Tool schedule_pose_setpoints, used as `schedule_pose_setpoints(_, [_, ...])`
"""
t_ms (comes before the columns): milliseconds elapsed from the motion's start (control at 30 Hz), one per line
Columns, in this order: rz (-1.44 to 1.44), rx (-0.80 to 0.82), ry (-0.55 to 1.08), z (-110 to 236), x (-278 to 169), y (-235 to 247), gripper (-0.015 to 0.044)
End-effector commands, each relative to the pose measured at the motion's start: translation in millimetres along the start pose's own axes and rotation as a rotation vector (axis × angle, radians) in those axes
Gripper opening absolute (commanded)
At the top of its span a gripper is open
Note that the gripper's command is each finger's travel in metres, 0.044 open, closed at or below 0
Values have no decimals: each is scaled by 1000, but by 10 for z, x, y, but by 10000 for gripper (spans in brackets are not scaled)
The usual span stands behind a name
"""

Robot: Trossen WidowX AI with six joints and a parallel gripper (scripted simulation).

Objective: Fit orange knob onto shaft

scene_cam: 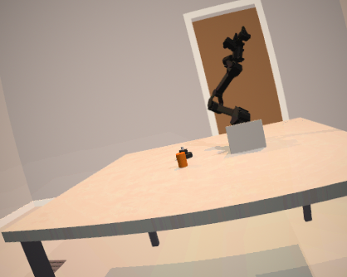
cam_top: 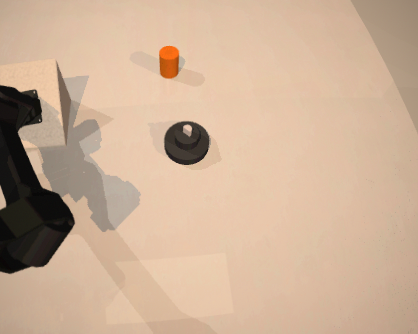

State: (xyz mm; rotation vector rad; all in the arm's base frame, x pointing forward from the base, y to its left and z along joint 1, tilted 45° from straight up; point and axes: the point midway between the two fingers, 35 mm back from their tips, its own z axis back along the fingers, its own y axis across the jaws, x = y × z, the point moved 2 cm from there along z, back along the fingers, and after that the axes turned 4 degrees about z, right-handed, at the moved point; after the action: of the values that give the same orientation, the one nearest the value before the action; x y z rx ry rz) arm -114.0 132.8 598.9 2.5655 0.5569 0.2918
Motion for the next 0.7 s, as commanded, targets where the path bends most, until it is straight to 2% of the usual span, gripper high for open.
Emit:
schedule_pose_setpoints(0, [105,-150,-22,-78,58,-478,440])
schedule_pose_setpoints(200, [269,-408,-70,-64,325,-1259,440])
schedule_pose_setpoints(433, [365,-594,-173,79,749,-1864,440])
schedule_pose_setpoints(667, [508,-877,-247,399,1280,-2513,440])
